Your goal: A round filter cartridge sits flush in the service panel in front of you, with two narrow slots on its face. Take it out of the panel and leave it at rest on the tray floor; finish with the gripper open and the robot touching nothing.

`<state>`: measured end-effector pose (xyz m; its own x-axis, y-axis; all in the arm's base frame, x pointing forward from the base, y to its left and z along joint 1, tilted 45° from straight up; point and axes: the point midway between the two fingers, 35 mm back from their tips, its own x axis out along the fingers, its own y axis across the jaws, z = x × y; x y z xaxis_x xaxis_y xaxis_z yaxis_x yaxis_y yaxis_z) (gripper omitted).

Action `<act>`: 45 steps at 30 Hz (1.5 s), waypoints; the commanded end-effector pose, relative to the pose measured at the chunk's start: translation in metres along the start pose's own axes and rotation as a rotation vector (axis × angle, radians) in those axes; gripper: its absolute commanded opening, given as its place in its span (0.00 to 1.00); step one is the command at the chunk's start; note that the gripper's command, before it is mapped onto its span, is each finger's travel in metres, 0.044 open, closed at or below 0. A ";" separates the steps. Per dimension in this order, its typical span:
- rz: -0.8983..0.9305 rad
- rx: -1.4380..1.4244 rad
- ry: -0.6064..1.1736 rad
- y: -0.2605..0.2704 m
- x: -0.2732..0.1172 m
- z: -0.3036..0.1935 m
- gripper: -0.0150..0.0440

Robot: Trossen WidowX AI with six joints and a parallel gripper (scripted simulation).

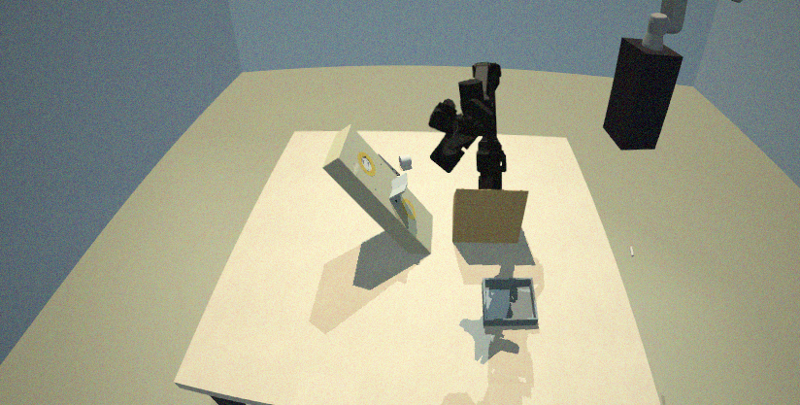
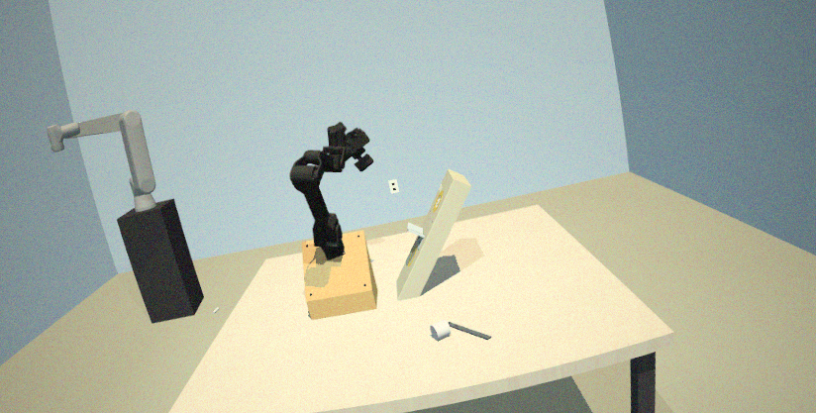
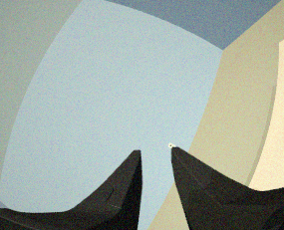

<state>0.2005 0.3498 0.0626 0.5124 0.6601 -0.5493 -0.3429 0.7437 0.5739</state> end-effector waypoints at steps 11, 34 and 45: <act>-0.777 0.163 -0.479 -0.178 -0.088 0.118 0.40; -1.153 0.196 -0.665 -0.245 -0.165 0.146 0.40; -1.153 0.199 -0.663 -0.260 -0.160 0.153 0.40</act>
<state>0.3248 0.0367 0.0964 0.7304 -0.5468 -0.4094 0.6322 0.7681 0.1018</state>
